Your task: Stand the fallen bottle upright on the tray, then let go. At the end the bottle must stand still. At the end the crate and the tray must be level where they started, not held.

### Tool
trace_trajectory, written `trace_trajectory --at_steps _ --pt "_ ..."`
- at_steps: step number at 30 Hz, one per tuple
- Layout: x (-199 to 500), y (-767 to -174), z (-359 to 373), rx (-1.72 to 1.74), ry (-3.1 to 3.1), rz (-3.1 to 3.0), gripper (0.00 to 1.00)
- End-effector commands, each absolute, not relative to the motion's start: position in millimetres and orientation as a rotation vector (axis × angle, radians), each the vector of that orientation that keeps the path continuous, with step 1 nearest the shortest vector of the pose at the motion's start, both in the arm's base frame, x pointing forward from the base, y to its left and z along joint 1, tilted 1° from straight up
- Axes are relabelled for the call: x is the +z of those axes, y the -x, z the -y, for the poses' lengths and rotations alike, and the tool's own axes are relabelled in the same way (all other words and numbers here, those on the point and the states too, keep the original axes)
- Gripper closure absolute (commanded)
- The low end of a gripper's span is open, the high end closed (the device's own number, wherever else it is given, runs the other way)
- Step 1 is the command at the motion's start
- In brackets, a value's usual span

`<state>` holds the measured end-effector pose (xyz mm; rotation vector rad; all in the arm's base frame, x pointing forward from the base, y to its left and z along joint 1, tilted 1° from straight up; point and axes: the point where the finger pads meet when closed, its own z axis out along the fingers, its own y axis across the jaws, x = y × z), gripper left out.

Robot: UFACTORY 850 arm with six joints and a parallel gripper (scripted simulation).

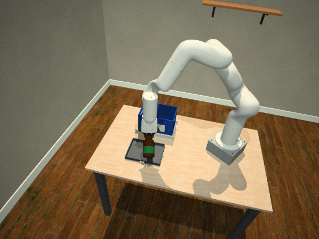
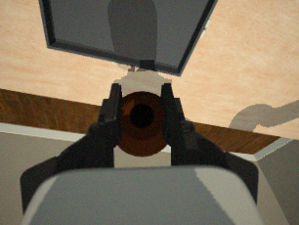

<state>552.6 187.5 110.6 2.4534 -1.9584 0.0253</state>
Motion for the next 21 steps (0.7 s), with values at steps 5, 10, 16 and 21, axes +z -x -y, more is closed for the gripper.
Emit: trace_trajectory --at_steps 5,10,16,21 --pt "111.6 -553.5 -187.8 0.025 -2.546 1.839 1.00" --pt "111.6 -553.5 -187.8 0.025 -2.600 1.761 1.00" --pt "111.6 -553.5 -187.8 0.025 -2.620 1.732 1.00" --pt "111.6 -553.5 -187.8 0.025 -2.620 1.732 1.00"
